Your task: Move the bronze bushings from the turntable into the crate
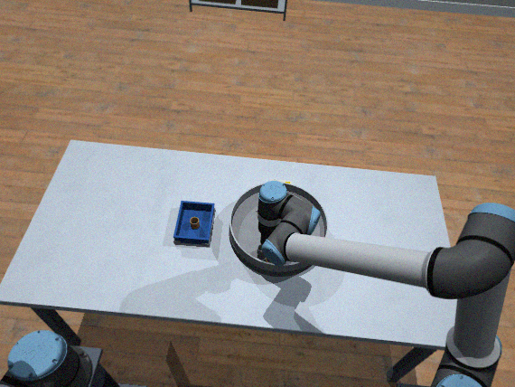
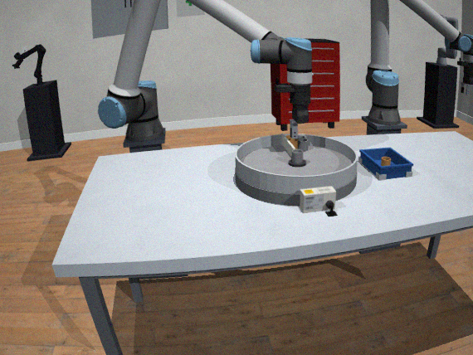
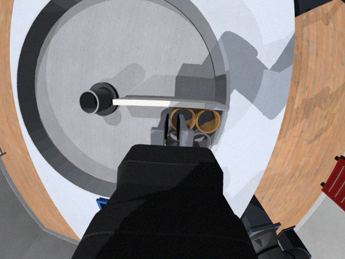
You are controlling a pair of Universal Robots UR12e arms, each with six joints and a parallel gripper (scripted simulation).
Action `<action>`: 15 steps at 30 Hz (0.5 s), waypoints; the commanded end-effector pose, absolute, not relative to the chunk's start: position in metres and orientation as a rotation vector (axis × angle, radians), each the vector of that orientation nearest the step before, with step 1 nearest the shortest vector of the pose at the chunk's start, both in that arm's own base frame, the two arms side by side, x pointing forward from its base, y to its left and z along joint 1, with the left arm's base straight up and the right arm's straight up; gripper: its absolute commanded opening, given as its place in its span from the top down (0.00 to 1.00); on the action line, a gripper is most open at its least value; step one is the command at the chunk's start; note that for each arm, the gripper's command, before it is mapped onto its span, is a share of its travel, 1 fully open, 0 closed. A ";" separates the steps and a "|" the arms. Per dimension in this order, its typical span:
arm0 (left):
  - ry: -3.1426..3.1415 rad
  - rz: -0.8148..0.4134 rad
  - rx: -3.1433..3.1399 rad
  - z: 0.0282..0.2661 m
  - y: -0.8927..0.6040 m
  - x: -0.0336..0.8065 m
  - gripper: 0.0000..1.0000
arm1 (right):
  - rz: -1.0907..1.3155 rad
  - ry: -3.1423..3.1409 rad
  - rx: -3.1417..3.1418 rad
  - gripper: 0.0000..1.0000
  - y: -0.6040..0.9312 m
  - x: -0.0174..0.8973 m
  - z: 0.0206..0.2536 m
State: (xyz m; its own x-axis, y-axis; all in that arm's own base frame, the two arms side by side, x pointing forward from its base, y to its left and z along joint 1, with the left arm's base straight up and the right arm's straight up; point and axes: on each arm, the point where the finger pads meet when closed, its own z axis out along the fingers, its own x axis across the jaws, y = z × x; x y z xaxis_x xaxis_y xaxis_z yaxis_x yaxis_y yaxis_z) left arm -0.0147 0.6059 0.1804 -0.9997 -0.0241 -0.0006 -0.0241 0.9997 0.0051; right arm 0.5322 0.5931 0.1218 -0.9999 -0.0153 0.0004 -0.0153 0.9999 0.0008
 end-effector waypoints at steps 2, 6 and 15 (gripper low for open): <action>3.141 0.000 -0.043 0.177 0.604 -0.016 0.00 | -0.001 -3.142 0.023 0.64 0.592 0.534 0.121; 3.141 0.000 -0.043 0.177 0.604 -0.016 0.00 | -0.001 -3.142 0.023 0.64 0.592 0.534 0.121; 3.141 0.000 -0.043 0.177 0.604 -0.016 0.00 | -0.001 -3.142 0.023 0.64 0.593 0.534 0.120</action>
